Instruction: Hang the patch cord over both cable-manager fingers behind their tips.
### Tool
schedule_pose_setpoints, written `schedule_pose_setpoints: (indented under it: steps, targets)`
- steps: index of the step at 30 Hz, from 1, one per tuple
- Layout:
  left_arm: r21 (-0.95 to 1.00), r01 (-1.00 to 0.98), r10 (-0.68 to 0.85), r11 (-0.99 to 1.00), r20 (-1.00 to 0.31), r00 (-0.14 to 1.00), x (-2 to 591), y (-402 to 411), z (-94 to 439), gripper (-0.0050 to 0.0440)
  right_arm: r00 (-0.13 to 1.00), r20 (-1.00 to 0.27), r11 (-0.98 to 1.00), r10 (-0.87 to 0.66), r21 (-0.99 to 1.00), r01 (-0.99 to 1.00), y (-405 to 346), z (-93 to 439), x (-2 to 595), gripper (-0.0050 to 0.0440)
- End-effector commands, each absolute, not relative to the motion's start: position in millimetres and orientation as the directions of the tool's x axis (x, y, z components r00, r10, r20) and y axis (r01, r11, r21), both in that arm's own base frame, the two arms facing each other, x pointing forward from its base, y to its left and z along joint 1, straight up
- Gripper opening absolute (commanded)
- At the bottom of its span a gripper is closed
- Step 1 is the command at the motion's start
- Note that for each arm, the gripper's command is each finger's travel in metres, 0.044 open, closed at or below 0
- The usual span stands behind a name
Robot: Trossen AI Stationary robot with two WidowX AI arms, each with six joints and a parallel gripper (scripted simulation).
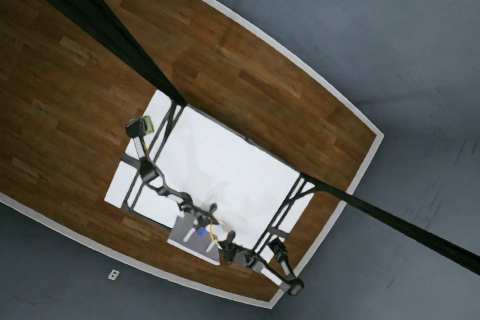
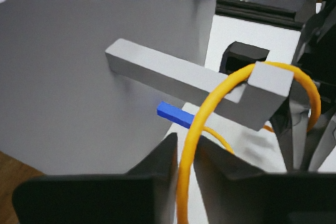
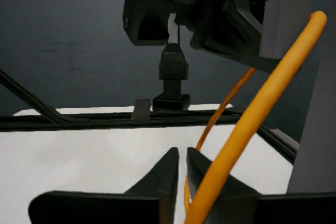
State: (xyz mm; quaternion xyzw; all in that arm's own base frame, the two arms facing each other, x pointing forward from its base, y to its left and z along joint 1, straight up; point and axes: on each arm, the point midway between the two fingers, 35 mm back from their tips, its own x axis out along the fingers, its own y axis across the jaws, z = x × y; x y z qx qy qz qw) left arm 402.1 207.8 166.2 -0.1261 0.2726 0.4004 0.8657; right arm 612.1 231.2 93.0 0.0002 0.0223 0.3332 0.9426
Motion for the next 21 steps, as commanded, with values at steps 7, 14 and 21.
schedule_pose_setpoints:
  steps: [7, 14, 21]
  targets:
    - [-0.016, -0.761, 0.630, 0.648, -0.550, 0.548, 403.3, 208.6, 179.3, 0.0040, 0.783, 0.008, 0.783, 0.623, -0.011, -0.622, 236.1, 136.6, 616.6, 0.0025]
    - [-0.016, -0.761, 0.630, 0.648, -0.550, 0.548, 403.3, 208.6, 179.3, 0.0040, 0.784, 0.000, 0.784, 0.620, -0.009, -0.620, 237.6, 138.5, 617.3, 0.0025]
    - [-0.016, -0.761, 0.630, 0.648, -0.550, 0.548, 403.3, 208.6, 179.3, 0.0040, 0.788, -0.012, 0.788, 0.615, -0.005, -0.615, 239.4, 141.5, 618.6, 0.0025]
